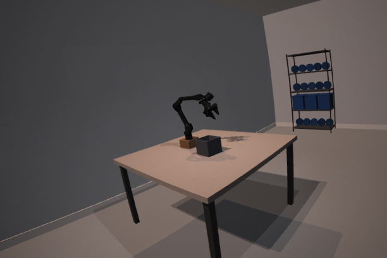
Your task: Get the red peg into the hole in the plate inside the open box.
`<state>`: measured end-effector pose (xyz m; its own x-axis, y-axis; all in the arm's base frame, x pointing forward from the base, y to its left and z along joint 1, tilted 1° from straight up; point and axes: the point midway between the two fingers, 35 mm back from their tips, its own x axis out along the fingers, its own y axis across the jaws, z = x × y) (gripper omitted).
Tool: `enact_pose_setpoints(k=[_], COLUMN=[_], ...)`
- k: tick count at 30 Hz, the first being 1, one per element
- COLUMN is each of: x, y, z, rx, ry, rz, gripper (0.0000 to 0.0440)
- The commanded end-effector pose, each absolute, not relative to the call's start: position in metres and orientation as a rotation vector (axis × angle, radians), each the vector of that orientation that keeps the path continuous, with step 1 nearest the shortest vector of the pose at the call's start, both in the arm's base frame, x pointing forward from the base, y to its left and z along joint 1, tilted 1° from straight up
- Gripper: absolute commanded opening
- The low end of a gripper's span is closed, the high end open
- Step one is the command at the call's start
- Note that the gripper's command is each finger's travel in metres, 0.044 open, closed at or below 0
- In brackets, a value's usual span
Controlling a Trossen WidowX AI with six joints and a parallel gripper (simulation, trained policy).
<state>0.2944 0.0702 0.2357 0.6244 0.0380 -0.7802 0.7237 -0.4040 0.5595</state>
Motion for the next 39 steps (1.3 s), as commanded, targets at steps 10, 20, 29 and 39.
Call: enact_pose_setpoints(k=[10, 20, 29, 39], x=[0.257, 0.230, 0.210, 0.194], y=[0.095, 0.100, 0.098, 0.095], z=[0.177, 0.135, 0.105, 0.078], rx=[1.589, 1.375, 1.209, 1.065], ry=[0.919, 1.106, 1.229, 1.317], rz=[-1.014, -1.107, -1.154, -1.177], gripper=[0.0440, 0.0440, 0.0439, 0.0436])
